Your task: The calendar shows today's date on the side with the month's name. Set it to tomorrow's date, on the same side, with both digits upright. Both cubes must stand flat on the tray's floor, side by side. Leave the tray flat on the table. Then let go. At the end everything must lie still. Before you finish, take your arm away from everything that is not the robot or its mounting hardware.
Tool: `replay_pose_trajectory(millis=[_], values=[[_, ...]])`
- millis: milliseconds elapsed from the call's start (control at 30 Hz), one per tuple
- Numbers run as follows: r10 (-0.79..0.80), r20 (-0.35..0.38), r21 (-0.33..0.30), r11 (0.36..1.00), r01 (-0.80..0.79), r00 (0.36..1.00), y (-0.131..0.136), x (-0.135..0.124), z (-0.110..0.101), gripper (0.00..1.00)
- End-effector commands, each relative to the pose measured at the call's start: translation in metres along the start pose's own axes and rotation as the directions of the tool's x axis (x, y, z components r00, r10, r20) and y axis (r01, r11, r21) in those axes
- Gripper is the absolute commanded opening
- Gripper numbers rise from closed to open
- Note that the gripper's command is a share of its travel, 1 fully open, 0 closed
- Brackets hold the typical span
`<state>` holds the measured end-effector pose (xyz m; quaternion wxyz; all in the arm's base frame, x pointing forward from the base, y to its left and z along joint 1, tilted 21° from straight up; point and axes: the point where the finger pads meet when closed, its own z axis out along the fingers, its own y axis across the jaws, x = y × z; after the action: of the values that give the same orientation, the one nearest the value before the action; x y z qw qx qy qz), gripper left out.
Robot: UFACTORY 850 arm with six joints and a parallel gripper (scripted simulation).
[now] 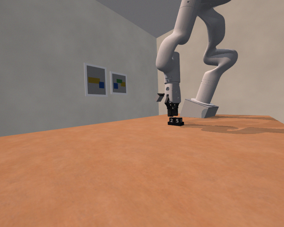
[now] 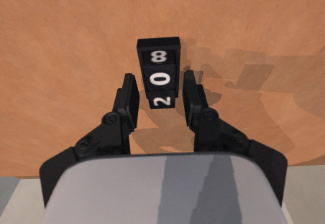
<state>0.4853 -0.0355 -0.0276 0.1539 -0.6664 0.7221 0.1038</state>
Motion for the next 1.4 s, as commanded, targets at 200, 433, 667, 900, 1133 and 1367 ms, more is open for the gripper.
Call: replay_pose_trajectory(millis=[200,433,667,900,1133,1367], values=[[0.000,0.000,0.002,1.000,0.000,1.000,-0.001,0.000,-0.001,0.47],[0.000,0.000,0.002,1.000,0.000,1.000,-0.001,0.000,0.000,0.47],[0.000,0.000,0.002,1.000,0.000,1.000,-0.001,0.000,0.003,0.47],[0.000,0.000,0.002,1.000,0.000,1.000,-0.001,0.000,0.012,0.47],[0.000,0.000,0.002,1.000,0.000,1.000,-0.001,0.000,0.022,0.47],[0.000,0.000,0.002,1.000,0.000,1.000,-0.001,0.000,0.025,0.47]])
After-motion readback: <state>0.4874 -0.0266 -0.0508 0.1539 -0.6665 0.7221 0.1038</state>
